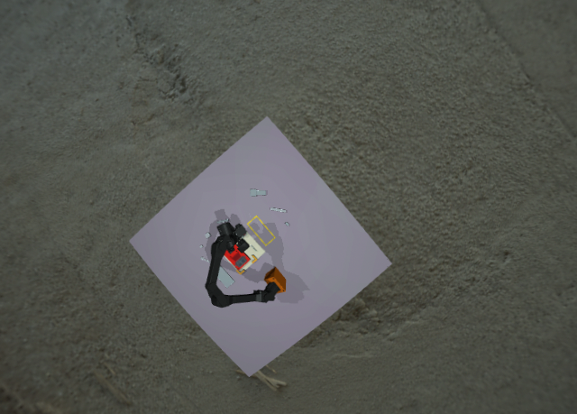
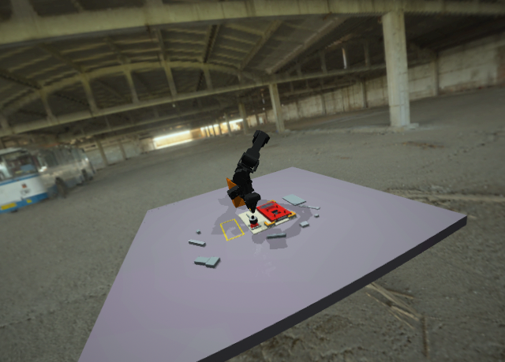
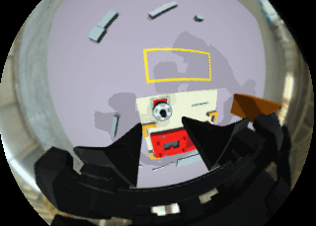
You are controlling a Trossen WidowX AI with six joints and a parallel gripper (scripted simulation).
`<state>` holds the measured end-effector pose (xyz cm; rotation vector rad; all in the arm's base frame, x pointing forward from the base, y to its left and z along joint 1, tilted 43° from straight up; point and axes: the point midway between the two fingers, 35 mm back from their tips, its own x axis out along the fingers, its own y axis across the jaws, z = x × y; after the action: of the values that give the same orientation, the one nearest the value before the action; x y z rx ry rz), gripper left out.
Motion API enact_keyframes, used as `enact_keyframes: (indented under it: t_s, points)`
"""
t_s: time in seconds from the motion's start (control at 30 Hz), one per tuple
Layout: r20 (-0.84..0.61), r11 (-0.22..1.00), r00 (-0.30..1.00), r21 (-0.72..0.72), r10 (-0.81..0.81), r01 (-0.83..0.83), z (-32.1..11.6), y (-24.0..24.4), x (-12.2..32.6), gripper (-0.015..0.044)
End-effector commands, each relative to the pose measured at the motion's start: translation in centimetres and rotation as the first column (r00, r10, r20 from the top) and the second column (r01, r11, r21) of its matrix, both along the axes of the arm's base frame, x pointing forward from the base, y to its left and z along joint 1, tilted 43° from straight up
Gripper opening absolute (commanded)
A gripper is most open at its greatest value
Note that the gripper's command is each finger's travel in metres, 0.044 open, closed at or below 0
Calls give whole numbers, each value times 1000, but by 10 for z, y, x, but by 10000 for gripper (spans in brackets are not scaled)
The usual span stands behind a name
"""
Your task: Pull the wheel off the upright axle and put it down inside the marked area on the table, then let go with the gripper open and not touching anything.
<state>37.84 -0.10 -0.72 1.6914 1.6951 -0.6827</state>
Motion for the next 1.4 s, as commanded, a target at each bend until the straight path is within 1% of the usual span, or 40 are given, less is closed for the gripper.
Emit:
enact_keyframes:
  t_s: [0.0,0.13,0.3,0.4,0.7,0.9,1.37]
  points:
    - [-23,1000,1000,11,7,-6,-21,21,-4,300]
    - [-23,1000,1000,13,7,-7,-37,36,-5,300]
    - [-23,1000,1000,13,7,-7,-40,39,-6,300]
    - [-20,1000,1000,8,15,-15,-38,37,-5,221]
    - [-20,1000,1000,8,15,-15,-38,37,-5,161]
    - [-20,1000,1000,8,15,-15,-37,36,-5,4]
    - [-21,1000,1000,8,14,-14,-34,33,-5,0]
